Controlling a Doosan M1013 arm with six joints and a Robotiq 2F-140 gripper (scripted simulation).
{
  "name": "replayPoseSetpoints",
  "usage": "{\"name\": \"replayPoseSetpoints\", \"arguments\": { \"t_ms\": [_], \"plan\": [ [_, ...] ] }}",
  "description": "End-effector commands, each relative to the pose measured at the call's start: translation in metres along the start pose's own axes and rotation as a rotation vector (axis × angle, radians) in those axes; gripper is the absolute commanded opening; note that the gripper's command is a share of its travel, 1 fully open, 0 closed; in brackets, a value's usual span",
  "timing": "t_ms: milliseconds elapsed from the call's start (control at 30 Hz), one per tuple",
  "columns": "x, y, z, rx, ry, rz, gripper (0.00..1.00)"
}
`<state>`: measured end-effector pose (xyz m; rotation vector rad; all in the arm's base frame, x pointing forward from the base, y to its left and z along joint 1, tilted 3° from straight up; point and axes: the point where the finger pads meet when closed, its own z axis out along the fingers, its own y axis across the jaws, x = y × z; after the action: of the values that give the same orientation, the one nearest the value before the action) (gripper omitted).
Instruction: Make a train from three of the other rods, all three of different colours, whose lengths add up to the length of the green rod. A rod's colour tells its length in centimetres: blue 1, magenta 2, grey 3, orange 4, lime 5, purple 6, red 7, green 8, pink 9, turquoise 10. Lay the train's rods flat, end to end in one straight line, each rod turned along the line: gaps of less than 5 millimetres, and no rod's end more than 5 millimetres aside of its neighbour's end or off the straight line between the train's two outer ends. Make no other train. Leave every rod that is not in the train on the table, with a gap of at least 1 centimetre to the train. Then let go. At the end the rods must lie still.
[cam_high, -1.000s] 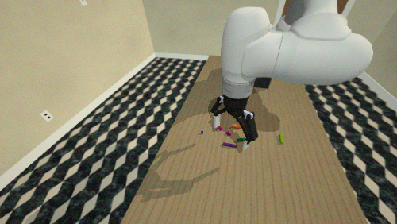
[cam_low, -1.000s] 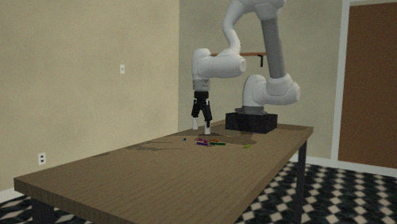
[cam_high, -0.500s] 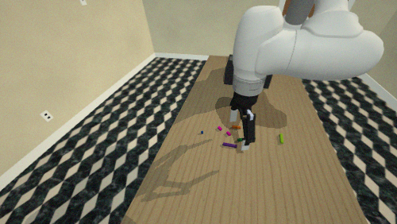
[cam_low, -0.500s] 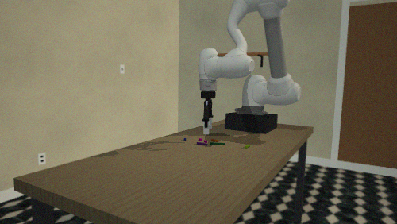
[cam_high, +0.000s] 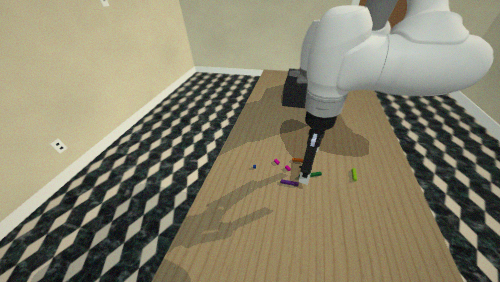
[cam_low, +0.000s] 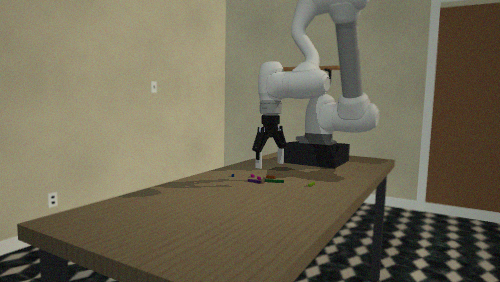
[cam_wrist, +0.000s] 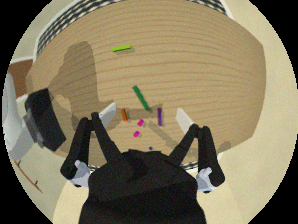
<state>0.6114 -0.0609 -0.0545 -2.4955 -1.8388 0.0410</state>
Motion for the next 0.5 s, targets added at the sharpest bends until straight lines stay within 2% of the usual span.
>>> {"name": "replayPoseSetpoints", "arguments": {
  "t_ms": [0,300,467],
  "plan": [
    [0.006,-0.007,0.0,-0.003,-0.016,0.167,1.0],
    [0.02,-0.023,0.001,-0.006,-0.016,0.519,1.0],
    [0.022,-0.026,0.001,-0.006,-0.016,0.574,1.0]
  ]
}}
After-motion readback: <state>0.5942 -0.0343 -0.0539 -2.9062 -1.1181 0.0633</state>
